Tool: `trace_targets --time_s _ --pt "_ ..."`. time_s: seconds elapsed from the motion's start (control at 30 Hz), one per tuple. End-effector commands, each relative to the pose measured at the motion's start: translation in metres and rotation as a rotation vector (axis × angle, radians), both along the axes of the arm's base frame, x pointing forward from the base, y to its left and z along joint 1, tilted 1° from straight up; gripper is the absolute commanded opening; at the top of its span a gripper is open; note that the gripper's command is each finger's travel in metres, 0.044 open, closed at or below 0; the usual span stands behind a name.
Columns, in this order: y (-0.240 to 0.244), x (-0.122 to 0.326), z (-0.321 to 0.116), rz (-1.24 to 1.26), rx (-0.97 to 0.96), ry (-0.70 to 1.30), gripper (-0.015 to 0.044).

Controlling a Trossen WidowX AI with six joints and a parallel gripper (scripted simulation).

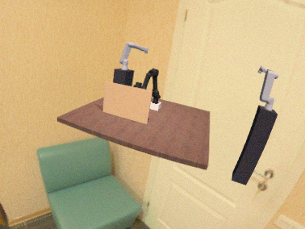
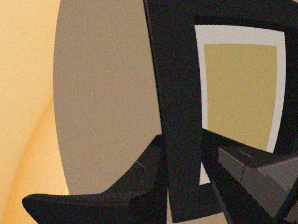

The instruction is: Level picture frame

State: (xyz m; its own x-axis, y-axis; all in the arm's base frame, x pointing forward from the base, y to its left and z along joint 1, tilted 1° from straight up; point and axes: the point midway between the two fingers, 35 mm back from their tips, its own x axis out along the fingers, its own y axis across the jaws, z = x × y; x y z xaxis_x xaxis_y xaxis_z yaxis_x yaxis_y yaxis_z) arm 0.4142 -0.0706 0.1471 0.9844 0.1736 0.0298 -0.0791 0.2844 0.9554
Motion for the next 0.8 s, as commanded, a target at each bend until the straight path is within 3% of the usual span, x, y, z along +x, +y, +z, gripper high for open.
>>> trace_targets --time_s 0.0,0.77 --pt "-0.0008 0.0004 0.0003 -0.004 -0.005 -0.001 0.0000" --pt "0.0015 -0.0003 0.0045 -0.004 -0.004 -0.001 0.0000"
